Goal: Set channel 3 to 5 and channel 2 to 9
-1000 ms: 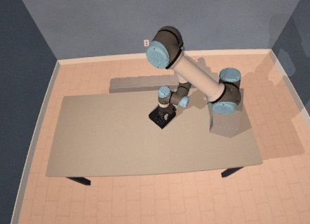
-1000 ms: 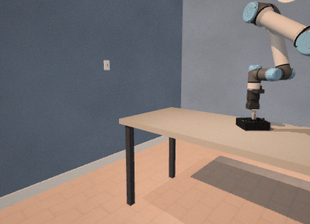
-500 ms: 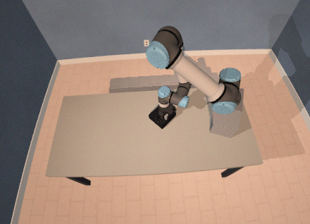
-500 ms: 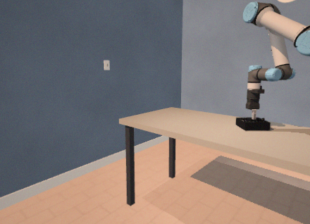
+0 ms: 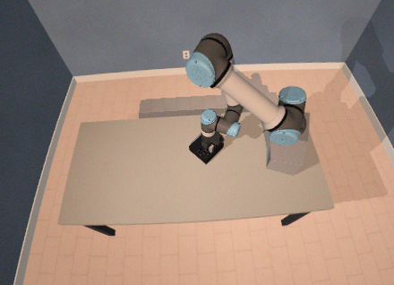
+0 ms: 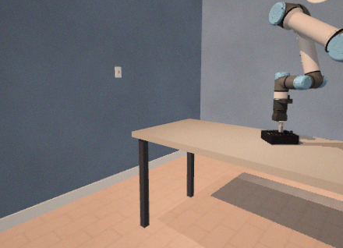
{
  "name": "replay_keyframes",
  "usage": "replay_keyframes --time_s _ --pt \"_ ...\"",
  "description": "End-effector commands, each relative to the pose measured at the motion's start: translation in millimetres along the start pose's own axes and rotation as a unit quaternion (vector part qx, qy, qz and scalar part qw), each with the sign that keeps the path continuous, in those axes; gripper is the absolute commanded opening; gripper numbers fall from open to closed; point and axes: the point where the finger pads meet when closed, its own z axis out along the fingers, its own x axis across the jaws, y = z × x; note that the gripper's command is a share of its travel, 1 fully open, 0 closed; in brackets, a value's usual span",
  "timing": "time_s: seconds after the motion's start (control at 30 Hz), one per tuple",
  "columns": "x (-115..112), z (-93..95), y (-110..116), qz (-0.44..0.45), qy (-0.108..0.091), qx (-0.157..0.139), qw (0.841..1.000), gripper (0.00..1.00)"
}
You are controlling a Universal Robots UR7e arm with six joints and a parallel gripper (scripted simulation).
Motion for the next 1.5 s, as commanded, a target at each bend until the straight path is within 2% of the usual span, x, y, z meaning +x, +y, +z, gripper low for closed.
replay_keyframes --time_s 0.0,1.47 --pt "0 -0.3 0 0.000 0.000 -0.001 1.000 0.00" --pt "0 11.7 0 0.000 0.000 -0.001 1.000 0.00"
